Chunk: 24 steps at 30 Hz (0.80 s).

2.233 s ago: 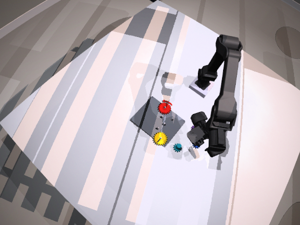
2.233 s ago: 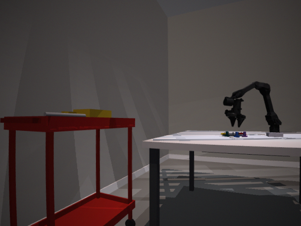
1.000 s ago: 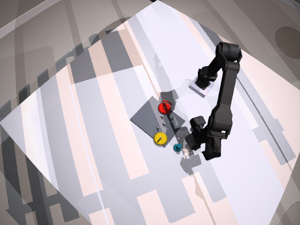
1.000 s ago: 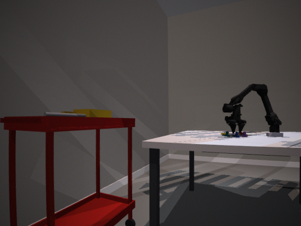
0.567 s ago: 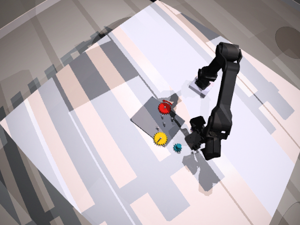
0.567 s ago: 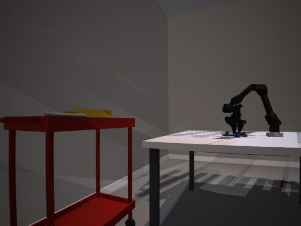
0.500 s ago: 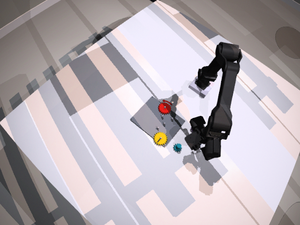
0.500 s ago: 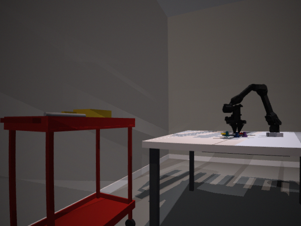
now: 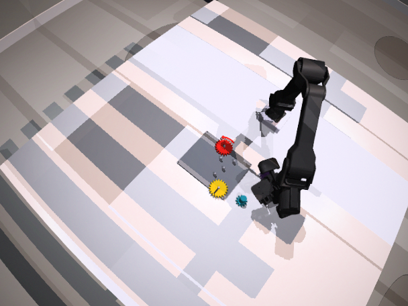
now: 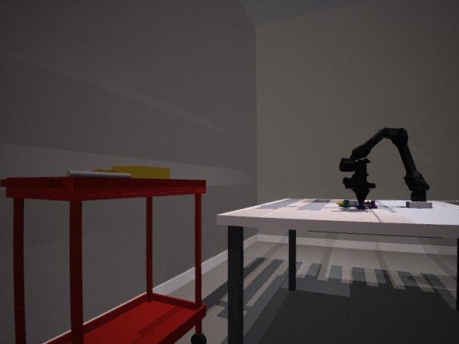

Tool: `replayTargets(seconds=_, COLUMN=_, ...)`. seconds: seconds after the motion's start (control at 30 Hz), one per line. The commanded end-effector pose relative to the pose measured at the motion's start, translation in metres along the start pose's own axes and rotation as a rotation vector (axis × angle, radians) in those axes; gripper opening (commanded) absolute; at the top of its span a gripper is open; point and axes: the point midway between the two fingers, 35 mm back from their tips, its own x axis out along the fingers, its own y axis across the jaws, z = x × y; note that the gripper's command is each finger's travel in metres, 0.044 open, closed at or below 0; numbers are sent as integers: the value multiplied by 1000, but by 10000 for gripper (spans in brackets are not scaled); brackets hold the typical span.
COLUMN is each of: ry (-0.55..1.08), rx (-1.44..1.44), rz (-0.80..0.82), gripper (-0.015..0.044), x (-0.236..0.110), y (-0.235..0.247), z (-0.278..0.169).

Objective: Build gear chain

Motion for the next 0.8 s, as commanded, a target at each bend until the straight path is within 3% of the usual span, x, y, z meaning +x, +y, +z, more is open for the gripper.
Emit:
replayTargets(seconds=0.0, ry=-1, rx=-1, rz=-4, gripper=0, x=0, y=0, z=0)
replayTargets(seconds=0.77, ry=-2, rx=-2, rz=-2, gripper=0, x=-54, y=7, z=1)
